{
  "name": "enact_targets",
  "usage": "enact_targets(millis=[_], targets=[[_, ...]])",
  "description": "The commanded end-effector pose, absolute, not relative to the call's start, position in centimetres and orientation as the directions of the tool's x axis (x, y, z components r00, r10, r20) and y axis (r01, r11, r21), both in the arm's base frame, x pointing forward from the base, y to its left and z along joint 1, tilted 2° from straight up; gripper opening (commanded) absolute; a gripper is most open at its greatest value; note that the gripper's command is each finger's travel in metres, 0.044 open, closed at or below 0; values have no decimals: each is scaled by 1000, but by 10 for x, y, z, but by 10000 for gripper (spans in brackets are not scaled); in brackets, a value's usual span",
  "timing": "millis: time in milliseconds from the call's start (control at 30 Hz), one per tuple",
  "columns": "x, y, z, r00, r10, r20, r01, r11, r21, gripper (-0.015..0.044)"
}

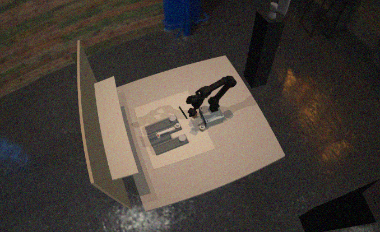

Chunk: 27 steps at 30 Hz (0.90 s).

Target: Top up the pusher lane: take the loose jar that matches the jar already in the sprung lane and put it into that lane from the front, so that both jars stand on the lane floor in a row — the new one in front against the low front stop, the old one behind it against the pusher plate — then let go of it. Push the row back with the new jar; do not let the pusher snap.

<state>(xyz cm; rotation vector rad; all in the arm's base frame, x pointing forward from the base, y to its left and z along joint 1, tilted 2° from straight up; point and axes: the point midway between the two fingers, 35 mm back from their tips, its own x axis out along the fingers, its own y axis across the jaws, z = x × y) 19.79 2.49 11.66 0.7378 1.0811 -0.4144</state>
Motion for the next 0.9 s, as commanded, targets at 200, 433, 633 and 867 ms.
enact_targets(millis=[200,433,633,867], targets=[[158,103,73,75,55,-996,59,996,60,440],[149,114,68,33,34,-999,-33,999,33,440],[151,116,32,33,34,-999,-33,999,33,440],[151,117,22,33,34,-999,-33,999,33,440]])
